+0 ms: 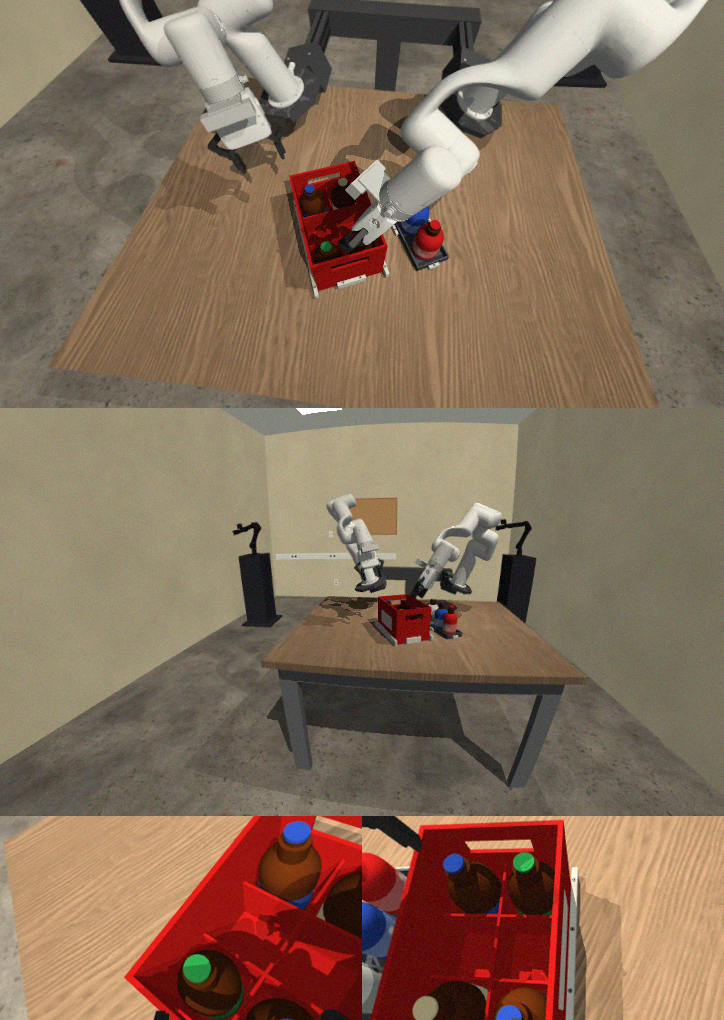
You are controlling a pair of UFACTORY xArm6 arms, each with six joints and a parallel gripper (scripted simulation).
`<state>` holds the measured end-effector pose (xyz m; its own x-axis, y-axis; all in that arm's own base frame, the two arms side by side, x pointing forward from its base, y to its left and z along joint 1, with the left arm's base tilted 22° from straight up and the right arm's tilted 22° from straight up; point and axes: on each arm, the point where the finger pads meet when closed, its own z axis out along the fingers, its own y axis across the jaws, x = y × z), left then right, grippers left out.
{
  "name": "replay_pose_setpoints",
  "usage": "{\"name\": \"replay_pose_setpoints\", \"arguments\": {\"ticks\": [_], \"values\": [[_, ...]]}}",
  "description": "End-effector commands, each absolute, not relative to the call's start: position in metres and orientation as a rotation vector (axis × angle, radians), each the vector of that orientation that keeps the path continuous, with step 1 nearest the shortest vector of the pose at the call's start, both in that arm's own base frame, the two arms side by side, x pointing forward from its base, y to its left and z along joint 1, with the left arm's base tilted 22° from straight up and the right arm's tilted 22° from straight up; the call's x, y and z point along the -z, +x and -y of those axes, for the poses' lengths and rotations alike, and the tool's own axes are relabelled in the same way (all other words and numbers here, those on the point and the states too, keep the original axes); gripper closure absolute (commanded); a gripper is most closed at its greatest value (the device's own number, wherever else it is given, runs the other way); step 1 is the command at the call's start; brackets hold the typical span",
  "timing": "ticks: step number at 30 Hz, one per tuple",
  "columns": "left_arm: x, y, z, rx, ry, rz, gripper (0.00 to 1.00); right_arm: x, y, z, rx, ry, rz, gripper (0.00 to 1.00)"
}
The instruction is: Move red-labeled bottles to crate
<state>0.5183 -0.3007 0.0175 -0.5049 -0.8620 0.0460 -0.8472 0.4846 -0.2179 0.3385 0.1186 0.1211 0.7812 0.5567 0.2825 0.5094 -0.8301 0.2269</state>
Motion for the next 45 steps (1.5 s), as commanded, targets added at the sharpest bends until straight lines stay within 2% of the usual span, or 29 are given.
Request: {"name": "replay_pose_setpoints", "arguments": {"ticks": [1,13,23,37,45], "values": [[-0.020,0.519,0.302,0.333,-1.523,-2.644,0.00,-0.136,0.360,-0.081,-0.510,2.861,-0.672,0.00],[-0.020,0.519,0.302,0.333,-1.523,-2.644,0.00,-0.171,0.384,0.022,-0.477,2.892,-0.212,0.00],[-0.020,0.519,0.302,0.333,-1.523,-2.644,0.00,-0.203,0.377,0.118,-0.443,2.871,0.194,0.00],[-0.020,0.519,0.302,0.333,-1.523,-2.644,0.00,-0.265,0.299,0.270,-0.389,2.721,0.887,0.00],[-0.020,0.519,0.302,0.333,-1.523,-2.644,0.00,-0.290,0.249,0.316,-0.374,2.623,1.148,0.00]]}}
